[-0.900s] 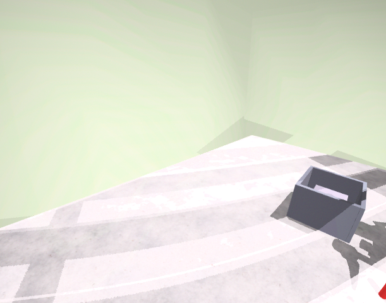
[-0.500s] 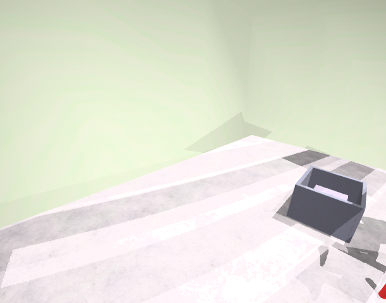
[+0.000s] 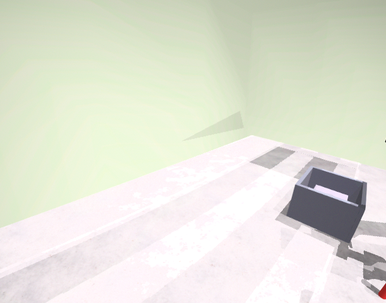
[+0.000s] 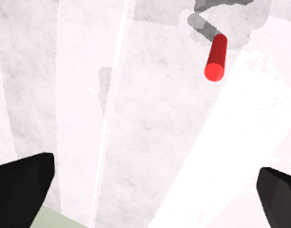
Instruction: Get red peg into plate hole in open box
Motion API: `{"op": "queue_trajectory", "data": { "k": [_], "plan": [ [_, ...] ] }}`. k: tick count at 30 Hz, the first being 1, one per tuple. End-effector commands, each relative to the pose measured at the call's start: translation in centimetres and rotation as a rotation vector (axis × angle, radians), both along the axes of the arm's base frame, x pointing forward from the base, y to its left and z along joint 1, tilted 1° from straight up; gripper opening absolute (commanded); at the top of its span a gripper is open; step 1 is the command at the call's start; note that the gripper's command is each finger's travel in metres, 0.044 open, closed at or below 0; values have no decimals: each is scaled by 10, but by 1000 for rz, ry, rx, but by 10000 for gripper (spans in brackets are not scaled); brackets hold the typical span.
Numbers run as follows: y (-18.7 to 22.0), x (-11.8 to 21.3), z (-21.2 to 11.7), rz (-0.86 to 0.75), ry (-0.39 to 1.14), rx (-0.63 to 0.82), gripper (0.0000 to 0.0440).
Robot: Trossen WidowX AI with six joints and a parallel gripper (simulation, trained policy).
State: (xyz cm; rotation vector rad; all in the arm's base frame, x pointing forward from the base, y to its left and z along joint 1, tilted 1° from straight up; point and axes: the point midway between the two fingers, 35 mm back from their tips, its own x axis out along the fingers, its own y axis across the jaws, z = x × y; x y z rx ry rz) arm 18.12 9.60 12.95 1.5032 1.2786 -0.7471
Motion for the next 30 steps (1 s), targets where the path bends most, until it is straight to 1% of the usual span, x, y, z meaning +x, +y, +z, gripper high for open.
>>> {"op": "queue_trajectory", "data": {
  "k": [1, 7, 13, 23, 28, 30],
  "plan": [
    [-5, 2, -11, 8, 54, -73, 440],
    [-12, 2, -37, 25, 146, -189, 440],
    [-15, 2, -63, 65, 188, -287, 440],
    [-12, 4, -109, 172, 151, -404, 440],
    [-8, 4, -125, 224, 124, -445, 439],
    [-7, 2, -130, 246, 120, -459, 430]
  ]
}}
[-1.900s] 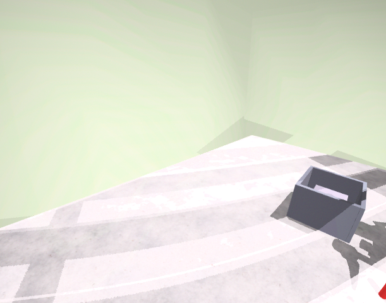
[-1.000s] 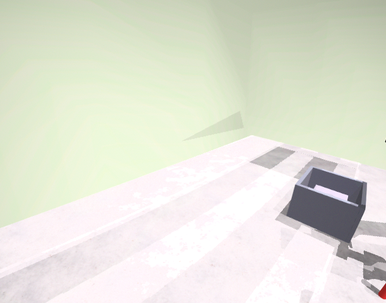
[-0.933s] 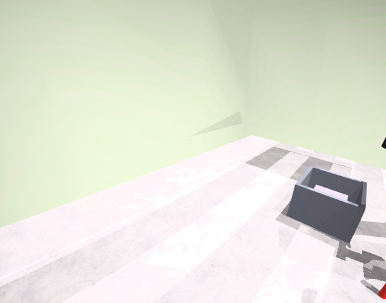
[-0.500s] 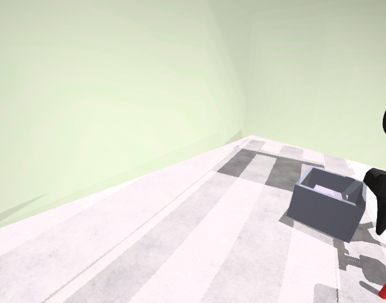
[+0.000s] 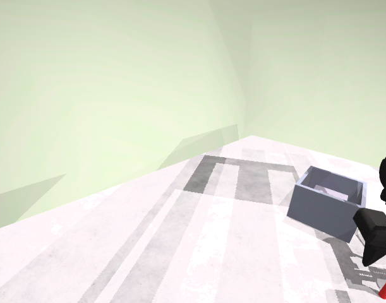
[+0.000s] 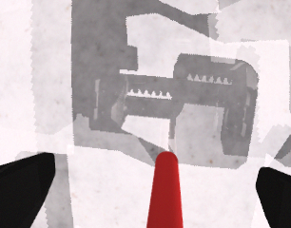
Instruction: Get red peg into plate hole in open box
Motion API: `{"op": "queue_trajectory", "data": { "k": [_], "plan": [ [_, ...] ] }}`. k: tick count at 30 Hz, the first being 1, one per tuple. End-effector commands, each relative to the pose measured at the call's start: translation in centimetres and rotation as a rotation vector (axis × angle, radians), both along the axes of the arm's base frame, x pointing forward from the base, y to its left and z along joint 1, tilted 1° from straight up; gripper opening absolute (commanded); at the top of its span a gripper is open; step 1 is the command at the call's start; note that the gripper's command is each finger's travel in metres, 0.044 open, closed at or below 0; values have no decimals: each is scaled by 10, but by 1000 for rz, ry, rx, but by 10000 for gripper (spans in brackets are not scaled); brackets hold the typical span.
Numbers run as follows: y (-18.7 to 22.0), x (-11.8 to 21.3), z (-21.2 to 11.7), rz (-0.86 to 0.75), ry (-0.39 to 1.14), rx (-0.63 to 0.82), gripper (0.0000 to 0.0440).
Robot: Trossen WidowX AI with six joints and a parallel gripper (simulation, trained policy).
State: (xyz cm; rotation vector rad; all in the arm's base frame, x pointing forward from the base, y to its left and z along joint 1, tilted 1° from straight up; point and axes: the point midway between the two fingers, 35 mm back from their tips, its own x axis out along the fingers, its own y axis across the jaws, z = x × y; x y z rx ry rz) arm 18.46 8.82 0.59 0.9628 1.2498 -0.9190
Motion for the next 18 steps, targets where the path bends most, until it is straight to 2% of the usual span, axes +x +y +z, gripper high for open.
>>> {"op": "queue_trajectory", "data": {
  "k": [1, 7, 18],
  "plan": [
    [1, -2, -9, 42, -3, -24, 419],
    [3, -9, -20, 78, 19, -43, 310],
    [4, -12, -23, 131, 96, -25, 27]
  ]
}}
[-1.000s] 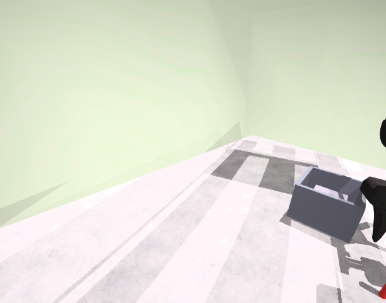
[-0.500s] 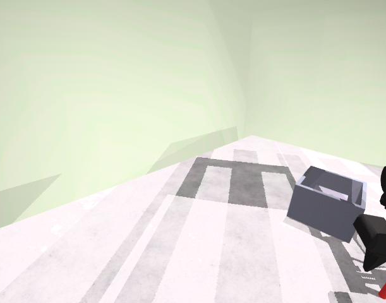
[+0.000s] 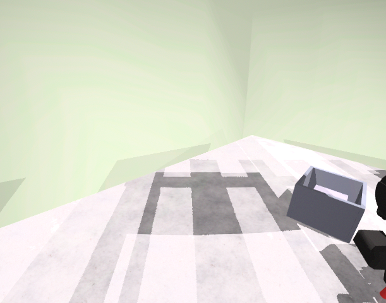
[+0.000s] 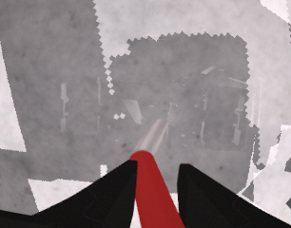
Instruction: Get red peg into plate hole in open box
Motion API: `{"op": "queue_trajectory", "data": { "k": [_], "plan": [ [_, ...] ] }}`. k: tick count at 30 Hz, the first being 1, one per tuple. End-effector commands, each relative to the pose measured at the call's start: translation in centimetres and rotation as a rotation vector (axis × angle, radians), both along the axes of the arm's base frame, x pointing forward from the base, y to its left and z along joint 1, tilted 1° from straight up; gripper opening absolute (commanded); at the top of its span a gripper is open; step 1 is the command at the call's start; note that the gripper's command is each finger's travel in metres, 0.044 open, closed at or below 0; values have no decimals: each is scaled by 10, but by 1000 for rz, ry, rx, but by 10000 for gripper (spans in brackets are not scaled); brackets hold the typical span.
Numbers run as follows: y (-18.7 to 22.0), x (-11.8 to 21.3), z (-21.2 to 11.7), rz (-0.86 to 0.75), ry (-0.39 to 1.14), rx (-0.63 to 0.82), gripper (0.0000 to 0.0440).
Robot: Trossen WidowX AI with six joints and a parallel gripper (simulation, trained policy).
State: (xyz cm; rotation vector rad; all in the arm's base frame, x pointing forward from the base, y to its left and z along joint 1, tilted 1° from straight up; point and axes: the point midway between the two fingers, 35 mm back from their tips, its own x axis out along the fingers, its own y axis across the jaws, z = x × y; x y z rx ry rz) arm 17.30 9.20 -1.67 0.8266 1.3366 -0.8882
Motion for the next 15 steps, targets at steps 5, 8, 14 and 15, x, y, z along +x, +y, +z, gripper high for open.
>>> {"op": "queue_trajectory", "data": {
  "k": [5, 8, 14, 15],
  "plan": [
    [-7, 6, 6, 42, -9, -28, 0],
    [-11, 8, 11, 62, -28, -51, 0],
    [-20, 13, 24, 101, -59, -95, 0],
    [-21, 14, 26, 107, -64, -102, 0]
  ]
}}
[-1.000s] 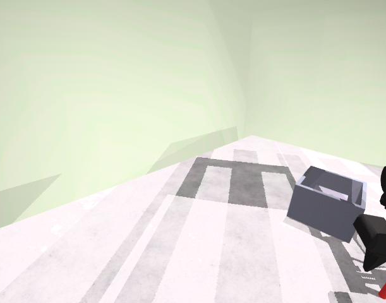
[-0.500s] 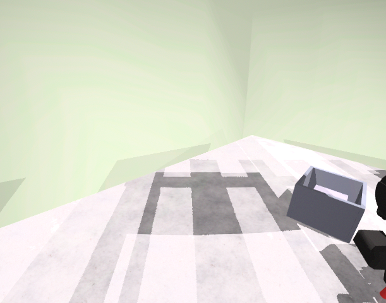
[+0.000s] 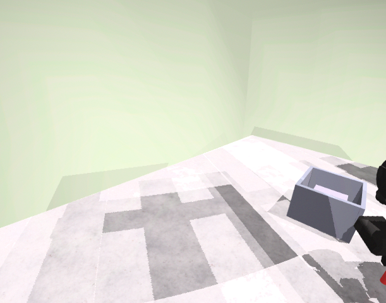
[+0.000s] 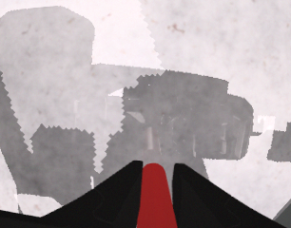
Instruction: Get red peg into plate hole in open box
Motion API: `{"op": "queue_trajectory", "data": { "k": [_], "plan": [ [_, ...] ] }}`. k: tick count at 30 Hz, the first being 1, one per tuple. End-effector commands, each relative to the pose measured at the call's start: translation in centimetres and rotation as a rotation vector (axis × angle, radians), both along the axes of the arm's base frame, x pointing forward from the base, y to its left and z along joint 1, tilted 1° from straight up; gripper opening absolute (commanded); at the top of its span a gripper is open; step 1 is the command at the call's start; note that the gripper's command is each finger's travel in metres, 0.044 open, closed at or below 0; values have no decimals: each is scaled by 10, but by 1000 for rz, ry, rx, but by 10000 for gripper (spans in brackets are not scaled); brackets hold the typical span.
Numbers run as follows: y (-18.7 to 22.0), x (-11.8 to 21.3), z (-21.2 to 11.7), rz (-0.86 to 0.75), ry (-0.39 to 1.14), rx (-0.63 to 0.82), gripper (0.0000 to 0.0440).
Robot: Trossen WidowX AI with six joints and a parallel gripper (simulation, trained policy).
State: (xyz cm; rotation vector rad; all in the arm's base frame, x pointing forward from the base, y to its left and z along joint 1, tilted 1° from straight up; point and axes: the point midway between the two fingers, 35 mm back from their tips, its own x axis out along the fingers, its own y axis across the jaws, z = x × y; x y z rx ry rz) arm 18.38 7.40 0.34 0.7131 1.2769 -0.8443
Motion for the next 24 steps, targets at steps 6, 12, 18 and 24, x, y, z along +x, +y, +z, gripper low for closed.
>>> {"op": "queue_trajectory", "data": {
  "k": [6, 12, 18, 24],
  "plan": [
    [-12, 12, 21, 58, -45, -60, 0],
    [-22, 22, 38, 96, -66, -102, 0],
    [-31, 35, 55, 121, -81, -134, 0],
    [-42, 49, 71, 128, -95, -155, 0]
  ]
}}
